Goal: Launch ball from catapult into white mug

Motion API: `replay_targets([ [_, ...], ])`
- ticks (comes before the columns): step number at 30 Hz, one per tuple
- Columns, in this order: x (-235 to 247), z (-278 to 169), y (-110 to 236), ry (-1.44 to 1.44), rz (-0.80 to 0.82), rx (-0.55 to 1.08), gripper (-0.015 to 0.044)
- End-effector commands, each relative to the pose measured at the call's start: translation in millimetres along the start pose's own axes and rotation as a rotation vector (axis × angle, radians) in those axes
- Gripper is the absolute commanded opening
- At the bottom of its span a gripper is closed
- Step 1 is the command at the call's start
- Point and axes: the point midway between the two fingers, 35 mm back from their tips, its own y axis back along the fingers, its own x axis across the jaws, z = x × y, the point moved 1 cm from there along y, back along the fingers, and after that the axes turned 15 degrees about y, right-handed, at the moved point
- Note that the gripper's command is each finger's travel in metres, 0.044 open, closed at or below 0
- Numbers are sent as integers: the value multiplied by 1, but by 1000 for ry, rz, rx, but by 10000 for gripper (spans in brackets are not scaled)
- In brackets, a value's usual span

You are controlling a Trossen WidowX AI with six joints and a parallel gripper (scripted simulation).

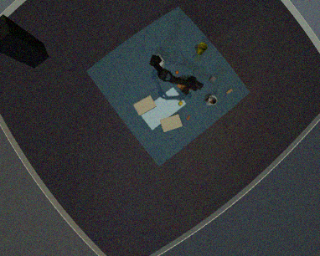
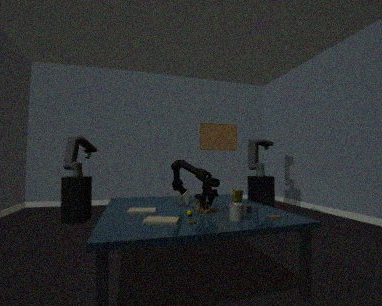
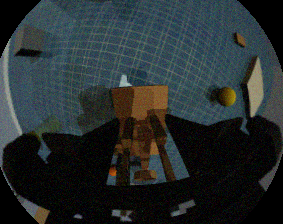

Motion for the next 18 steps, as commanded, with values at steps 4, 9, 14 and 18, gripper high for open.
replay_targets([
  [4,0,4,58,0,3,-4,440],
  [9,2,0,100,0,4,-2,440],
  [14,4,3,84,14,-2,-1,440],
  [18,3,-2,96,0,-7,-8,440],
])
